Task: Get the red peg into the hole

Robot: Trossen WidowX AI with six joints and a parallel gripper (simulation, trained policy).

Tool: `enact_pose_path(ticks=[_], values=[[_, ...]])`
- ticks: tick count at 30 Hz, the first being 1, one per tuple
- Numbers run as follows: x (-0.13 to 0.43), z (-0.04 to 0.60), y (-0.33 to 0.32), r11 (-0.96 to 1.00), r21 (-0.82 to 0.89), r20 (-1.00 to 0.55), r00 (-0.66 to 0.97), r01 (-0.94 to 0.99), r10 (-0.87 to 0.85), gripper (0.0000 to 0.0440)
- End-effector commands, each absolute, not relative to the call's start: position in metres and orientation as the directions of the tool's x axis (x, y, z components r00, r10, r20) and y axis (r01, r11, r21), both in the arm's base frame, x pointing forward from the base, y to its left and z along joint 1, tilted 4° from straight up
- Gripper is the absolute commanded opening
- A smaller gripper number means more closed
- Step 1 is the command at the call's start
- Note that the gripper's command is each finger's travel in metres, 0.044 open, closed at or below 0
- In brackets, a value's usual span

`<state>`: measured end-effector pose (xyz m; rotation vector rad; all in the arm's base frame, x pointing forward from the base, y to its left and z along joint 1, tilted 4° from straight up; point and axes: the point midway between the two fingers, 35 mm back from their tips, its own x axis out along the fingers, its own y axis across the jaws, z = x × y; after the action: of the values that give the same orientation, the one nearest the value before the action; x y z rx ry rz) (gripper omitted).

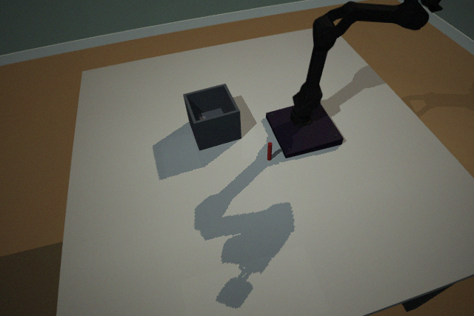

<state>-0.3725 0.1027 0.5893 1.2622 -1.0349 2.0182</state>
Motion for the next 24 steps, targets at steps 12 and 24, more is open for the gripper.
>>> enact_pose_path(ticks=[12,24], values=[[-0.368,0.544,0.220,-0.630,-0.338,0.713,-0.627,-0.699,0.313,0.0440],[-0.307,0.488,0.334,-0.621,-0.181,0.459,-0.624,-0.763,0.633,0.0440]])
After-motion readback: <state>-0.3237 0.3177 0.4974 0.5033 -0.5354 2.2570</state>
